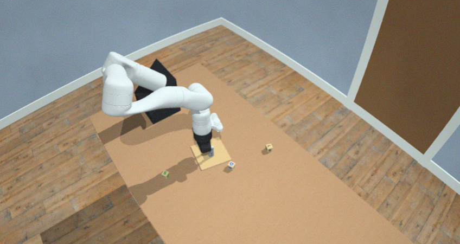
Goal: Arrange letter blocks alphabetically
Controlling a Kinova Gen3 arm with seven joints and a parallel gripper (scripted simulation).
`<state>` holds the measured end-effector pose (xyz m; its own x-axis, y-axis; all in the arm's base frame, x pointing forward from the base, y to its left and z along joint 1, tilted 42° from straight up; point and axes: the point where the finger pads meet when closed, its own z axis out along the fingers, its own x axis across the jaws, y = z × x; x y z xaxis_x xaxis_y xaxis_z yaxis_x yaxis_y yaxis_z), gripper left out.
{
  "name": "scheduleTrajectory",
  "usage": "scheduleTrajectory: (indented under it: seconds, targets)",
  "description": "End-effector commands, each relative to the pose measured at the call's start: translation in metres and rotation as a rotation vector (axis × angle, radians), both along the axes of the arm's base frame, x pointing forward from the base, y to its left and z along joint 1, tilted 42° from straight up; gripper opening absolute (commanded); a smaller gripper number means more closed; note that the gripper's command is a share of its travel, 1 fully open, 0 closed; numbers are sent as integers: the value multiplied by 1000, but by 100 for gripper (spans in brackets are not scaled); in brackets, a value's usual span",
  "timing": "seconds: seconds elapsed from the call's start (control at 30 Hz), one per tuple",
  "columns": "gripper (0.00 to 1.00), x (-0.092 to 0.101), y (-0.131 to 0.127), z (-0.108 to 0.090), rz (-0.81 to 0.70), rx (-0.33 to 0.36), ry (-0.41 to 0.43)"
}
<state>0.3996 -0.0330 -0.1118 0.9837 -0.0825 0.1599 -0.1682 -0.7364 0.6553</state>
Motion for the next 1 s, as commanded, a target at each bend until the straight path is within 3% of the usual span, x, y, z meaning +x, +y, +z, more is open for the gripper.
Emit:
scheduleTrajectory:
  seconds: [0.0,0.7,0.97]
  targets:
    - [49,-1,0,-2,-1,3,-1]
    - [49,-1,1,0,2,3,1]
    - [49,-2,20,25,3,-5,0]
